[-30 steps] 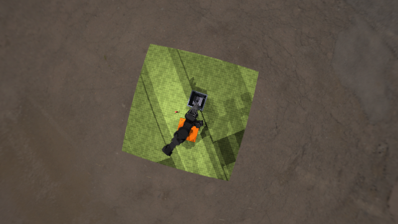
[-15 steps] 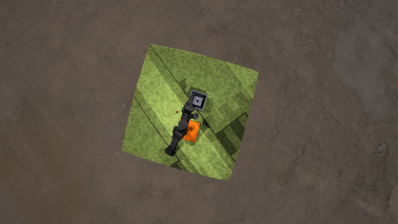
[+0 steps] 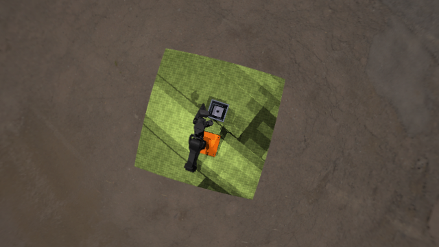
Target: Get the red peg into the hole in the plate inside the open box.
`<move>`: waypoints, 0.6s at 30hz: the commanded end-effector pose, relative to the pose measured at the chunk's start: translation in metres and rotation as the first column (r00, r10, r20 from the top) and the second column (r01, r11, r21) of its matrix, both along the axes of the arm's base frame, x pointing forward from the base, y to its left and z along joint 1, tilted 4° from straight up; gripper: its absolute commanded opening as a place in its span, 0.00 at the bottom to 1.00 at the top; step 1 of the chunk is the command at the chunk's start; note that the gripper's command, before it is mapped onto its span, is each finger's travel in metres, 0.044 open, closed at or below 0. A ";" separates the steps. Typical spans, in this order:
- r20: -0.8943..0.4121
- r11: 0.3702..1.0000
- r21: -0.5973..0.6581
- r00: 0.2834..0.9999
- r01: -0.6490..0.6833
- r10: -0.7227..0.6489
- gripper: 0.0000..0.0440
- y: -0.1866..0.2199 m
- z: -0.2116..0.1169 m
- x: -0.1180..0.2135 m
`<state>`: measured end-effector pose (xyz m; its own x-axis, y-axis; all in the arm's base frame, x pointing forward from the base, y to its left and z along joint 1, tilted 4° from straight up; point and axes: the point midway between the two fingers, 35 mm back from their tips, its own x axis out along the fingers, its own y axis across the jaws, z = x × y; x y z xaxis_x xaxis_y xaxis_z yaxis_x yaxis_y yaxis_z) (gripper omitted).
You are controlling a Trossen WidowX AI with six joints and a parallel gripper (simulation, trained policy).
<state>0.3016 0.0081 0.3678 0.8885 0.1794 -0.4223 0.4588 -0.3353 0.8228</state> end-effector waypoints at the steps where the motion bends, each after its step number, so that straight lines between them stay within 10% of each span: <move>1: -0.069 0.999 0.030 0.997 -0.028 0.030 0.97 0.011 -0.017 -0.001; 18: -0.438 0.978 0.123 0.875 -0.169 0.207 1.00 0.074 -0.099 -0.032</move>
<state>0.2743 0.0763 0.2812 0.6023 0.3620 -0.7114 0.7982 -0.2726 0.5371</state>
